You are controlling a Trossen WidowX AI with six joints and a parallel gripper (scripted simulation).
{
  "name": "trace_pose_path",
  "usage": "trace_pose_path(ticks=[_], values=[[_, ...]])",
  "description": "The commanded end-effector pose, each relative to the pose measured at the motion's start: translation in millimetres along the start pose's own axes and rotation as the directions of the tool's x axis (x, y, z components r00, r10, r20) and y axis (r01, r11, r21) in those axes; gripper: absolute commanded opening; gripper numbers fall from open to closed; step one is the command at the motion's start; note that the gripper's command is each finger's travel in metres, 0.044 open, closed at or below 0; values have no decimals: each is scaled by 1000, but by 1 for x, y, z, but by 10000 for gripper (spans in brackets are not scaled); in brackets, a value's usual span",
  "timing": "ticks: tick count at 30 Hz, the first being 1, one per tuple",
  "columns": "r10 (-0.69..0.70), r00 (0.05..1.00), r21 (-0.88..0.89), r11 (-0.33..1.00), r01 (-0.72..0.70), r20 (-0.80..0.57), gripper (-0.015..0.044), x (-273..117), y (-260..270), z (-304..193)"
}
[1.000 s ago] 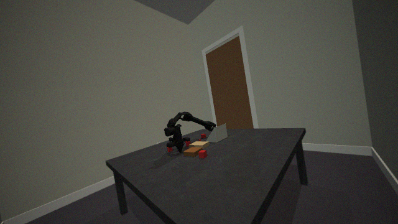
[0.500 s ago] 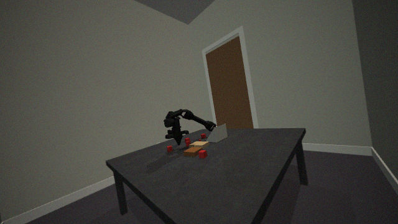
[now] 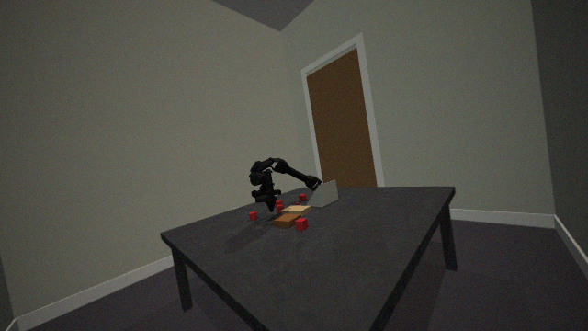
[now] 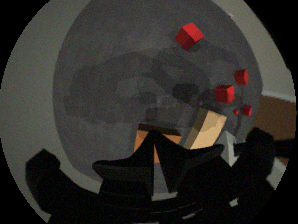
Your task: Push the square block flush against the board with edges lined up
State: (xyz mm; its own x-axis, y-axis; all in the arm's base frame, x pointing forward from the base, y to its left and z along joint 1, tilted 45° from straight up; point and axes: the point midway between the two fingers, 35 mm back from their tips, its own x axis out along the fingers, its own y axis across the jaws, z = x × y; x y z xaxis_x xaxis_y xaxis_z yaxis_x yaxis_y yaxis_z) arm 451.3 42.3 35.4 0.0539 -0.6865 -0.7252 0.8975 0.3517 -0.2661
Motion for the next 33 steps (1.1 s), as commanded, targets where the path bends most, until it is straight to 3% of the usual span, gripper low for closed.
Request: trace_pose_path(ticks=[1,16,33], values=[[-6,1000,-123,992,5,-5,0,3,1,-7],[-5,1000,-600,800,-2,-11,0,3,8,-37],[-8,1000,-944,329,-8,-11,0,3,14,-69]])
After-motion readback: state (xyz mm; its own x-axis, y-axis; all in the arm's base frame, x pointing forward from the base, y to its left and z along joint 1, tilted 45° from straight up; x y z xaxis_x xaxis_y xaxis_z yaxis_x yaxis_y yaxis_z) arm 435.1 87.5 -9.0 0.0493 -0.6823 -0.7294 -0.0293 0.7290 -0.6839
